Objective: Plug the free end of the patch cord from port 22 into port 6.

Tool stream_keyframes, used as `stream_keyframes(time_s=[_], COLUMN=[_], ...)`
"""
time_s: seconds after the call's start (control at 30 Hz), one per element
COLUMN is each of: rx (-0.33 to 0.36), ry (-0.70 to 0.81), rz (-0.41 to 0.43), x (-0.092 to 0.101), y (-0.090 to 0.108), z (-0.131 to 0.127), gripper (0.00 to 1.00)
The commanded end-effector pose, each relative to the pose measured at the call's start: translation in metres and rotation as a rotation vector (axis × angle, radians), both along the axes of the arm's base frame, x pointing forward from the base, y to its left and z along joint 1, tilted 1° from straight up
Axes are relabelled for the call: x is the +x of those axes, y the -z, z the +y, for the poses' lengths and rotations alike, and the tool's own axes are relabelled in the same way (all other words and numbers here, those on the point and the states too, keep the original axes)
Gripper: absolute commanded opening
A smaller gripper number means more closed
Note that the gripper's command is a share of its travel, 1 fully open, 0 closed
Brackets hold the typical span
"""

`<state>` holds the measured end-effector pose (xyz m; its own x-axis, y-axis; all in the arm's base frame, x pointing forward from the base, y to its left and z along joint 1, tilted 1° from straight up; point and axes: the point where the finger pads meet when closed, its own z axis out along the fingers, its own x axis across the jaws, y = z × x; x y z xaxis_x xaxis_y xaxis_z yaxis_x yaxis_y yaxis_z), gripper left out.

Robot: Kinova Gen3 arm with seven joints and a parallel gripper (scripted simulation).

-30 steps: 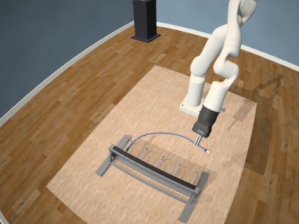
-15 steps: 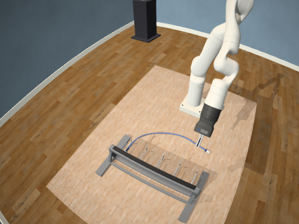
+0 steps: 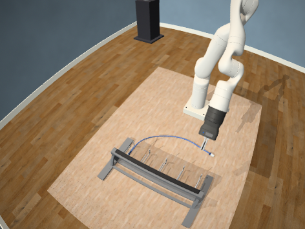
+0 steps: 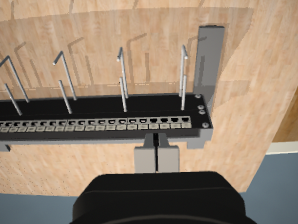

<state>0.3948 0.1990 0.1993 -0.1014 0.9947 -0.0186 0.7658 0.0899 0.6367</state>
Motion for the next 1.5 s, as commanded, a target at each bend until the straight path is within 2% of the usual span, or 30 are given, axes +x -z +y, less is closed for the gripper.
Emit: stream_keyframes(time_s=[0.0, 0.87, 1.47], rx=[0.001, 0.001, 0.001], ry=[0.001, 0.001, 0.001], rz=[-0.001, -0.001, -0.001], x=[0.001, 0.017, 0.039], y=[0.0, 0.02, 0.046], z=[0.0, 0.001, 0.002], gripper=[0.0, 0.0, 0.0])
